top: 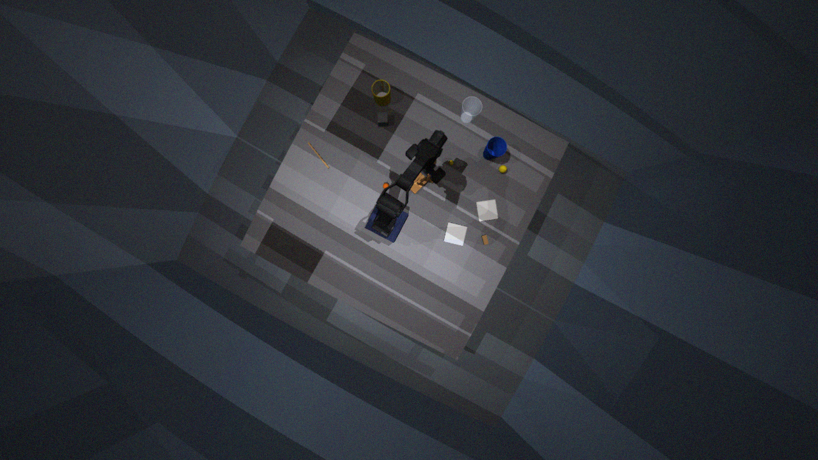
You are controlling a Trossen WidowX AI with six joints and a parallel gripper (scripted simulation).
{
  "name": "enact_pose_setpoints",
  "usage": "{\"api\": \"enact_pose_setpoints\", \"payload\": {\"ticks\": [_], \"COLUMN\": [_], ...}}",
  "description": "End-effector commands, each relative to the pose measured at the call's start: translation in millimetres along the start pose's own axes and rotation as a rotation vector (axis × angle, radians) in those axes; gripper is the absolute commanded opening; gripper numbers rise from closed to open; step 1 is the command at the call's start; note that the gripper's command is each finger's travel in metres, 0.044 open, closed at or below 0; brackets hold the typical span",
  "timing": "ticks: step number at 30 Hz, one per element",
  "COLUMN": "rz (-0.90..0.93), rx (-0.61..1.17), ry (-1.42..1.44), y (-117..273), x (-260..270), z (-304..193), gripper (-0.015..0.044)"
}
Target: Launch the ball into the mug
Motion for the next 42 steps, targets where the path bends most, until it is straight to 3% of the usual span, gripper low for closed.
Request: {"api": "enact_pose_setpoints", "payload": {"ticks": [1, 42], "rz": [0.002, 0.005], "rx": [0.010, 0.012], "ry": [0.000, -0.002], "y": [-8, -61], "x": [2, 7], "z": [4, 32], "gripper": [0.0000, 0.0000]}}
Point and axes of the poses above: the point midway between the two fingers, 35 mm back from their tips, its own y axis back along the fingers, its own x axis across the jaws, z = x × y, the point moved 2 cm from there along y, back along the fingers, and after that the axes turned 10 degrees about -y, right-handed, at the moved point
